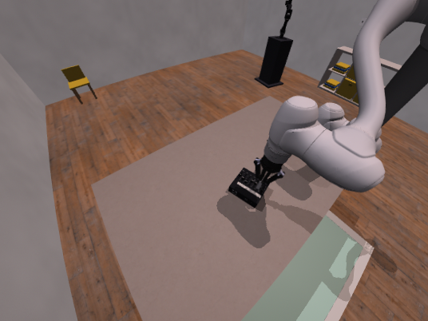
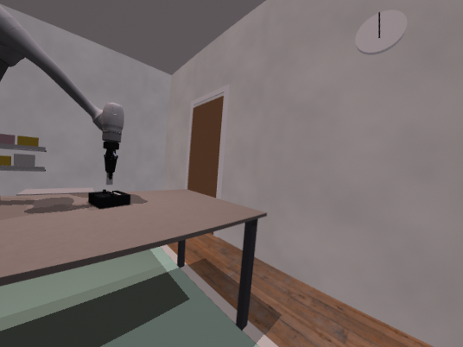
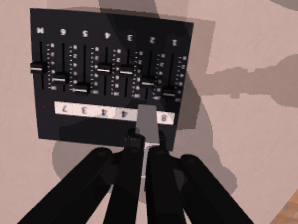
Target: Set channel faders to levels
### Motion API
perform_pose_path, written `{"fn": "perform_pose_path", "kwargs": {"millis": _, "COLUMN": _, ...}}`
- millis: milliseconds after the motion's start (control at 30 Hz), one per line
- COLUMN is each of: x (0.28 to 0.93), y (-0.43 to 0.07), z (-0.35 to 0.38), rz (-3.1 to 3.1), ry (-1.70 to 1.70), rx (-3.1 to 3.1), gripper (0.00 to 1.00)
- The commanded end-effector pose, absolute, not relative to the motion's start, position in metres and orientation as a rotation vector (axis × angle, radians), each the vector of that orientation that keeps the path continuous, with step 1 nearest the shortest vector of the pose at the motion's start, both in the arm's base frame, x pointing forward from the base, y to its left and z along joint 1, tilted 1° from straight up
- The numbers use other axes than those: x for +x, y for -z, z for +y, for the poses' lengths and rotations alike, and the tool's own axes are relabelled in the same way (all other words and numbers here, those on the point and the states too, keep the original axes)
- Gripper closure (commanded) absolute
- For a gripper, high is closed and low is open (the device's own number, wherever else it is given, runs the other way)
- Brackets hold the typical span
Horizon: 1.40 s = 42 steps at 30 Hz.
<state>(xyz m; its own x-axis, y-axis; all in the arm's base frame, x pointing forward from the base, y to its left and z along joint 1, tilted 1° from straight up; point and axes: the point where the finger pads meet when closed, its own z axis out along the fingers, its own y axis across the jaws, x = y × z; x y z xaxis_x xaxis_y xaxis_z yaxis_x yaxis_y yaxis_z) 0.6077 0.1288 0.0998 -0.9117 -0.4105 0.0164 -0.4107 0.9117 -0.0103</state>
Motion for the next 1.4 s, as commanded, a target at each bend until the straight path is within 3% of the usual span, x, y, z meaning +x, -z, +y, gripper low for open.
{"fn": "perform_pose_path", "kwargs": {"millis": 0, "x": 0.608, "y": -0.1, "z": 0.129, "rz": -3.058, "ry": -0.021, "rx": 0.657, "gripper": 1.0}}
{"fn": "perform_pose_path", "kwargs": {"millis": 1367, "x": 0.608, "y": -0.085, "z": 0.128, "rz": -3.058, "ry": -0.02, "rx": 0.658, "gripper": 1.0}}
